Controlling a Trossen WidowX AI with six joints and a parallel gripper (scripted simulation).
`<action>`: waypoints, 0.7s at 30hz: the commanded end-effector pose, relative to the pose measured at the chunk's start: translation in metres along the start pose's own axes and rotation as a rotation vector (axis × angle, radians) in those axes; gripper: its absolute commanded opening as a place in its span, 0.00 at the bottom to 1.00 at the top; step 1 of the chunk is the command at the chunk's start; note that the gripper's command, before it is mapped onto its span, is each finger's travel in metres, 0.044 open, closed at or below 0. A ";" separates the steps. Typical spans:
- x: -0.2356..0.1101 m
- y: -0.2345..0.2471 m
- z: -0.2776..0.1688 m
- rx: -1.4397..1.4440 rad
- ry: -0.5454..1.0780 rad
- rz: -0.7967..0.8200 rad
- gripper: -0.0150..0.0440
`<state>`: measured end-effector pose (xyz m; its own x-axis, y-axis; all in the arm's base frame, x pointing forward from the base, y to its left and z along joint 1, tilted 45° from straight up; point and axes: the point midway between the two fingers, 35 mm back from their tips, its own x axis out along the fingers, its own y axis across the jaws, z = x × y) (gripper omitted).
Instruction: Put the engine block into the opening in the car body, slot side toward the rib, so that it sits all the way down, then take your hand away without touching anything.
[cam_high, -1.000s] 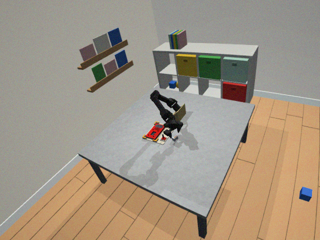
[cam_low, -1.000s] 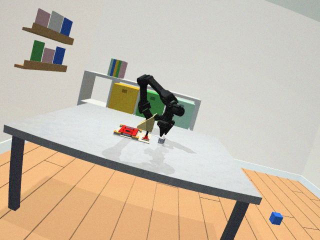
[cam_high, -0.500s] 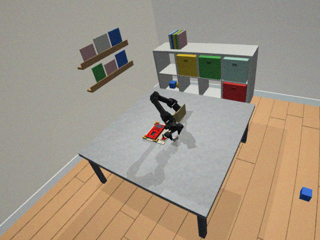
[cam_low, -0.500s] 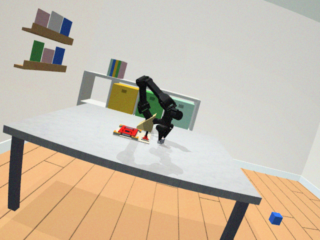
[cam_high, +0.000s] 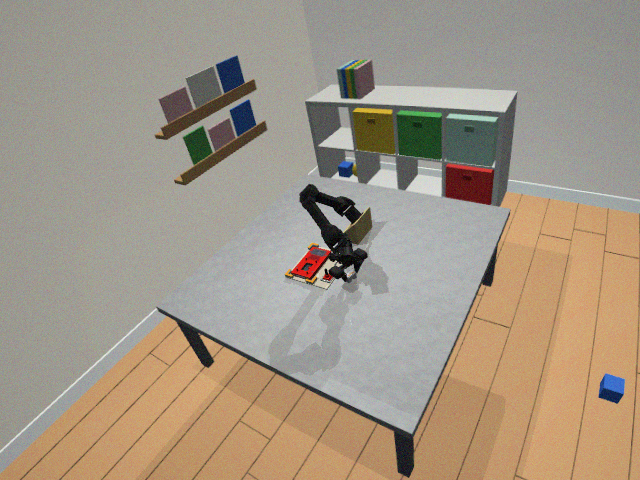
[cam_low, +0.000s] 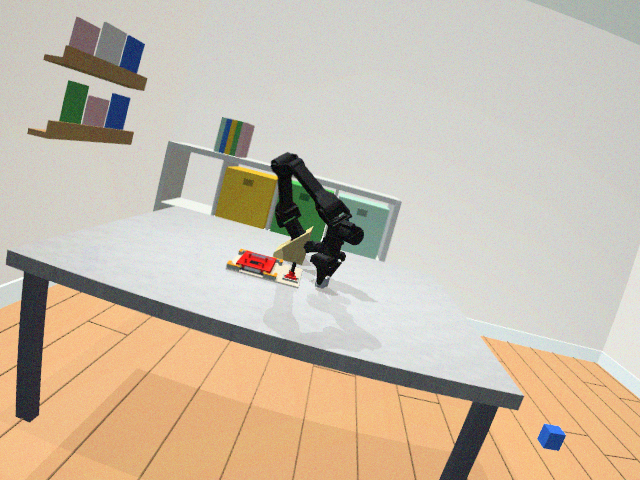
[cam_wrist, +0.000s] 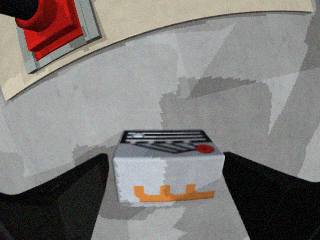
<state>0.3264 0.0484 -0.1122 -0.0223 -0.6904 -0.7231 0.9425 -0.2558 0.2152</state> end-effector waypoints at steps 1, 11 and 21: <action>0.000 0.001 0.000 -0.002 -0.002 0.004 0.69; -0.002 0.001 0.000 -0.003 -0.002 0.004 0.48; -0.031 0.003 -0.003 -0.003 0.003 0.003 0.25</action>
<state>0.3286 0.0638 -0.0969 -0.0235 -0.6948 -0.7188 0.9452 -0.2497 0.2105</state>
